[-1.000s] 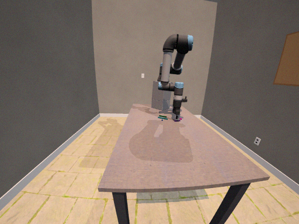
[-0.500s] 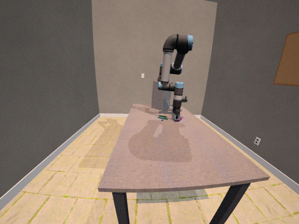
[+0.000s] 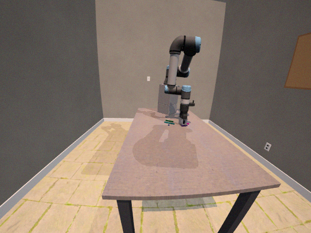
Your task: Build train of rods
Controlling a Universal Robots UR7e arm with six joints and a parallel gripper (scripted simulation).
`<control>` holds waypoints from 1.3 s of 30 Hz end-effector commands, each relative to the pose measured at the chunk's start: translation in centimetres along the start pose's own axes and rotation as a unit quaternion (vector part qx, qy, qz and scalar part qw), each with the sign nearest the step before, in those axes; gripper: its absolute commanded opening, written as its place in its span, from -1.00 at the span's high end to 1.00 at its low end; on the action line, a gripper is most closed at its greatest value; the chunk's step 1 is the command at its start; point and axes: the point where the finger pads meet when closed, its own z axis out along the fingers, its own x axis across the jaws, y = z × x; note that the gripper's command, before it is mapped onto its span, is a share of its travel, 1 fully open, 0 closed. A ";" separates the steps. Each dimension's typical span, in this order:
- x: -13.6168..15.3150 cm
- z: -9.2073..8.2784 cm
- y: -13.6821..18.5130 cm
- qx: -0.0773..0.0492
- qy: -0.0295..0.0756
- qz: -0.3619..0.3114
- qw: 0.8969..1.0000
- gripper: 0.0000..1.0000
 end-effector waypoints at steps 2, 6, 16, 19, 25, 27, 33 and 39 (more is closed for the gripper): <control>0.1 0.0 0.0 0.000 0.001 0.000 1.000 -0.07; 0.1 0.0 0.0 0.000 0.001 0.000 1.000 -0.07; 0.1 0.0 0.0 0.000 0.001 0.000 1.000 -0.07; 0.1 0.0 0.0 0.000 0.001 0.000 1.000 -0.07; 0.1 0.3 0.0 0.000 0.001 0.000 1.000 -0.07; 0.1 0.5 0.0 0.000 0.001 0.000 1.000 -0.07; 0.1 0.9 0.0 0.000 0.001 0.000 1.000 -0.07; 0.1 1.4 0.0 0.000 0.001 0.000 1.000 -0.07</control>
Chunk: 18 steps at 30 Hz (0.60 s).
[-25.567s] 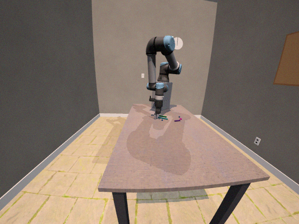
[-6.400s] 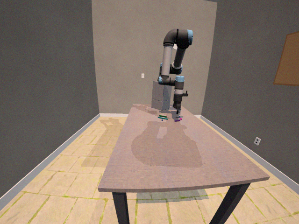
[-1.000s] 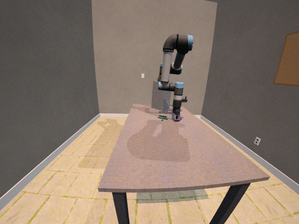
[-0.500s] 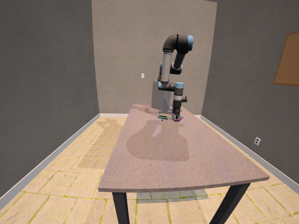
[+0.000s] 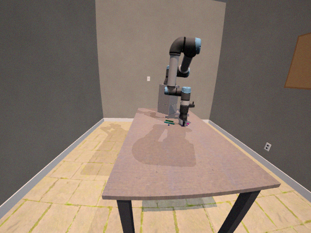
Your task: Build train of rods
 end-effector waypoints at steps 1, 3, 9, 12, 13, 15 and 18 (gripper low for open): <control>0.1 0.4 0.0 0.000 0.001 0.000 1.000 -0.07; 0.1 0.5 0.0 0.000 0.001 0.000 1.000 -0.07; 0.1 0.5 0.0 0.000 0.001 0.000 1.000 -0.07; 0.1 0.5 0.0 0.000 0.001 0.000 1.000 -0.07; 0.1 0.5 0.0 0.000 0.001 0.000 1.000 -0.07; 0.1 0.5 0.0 0.000 0.001 0.000 1.000 -0.07; 0.1 0.5 0.0 0.000 0.001 0.000 1.000 -0.07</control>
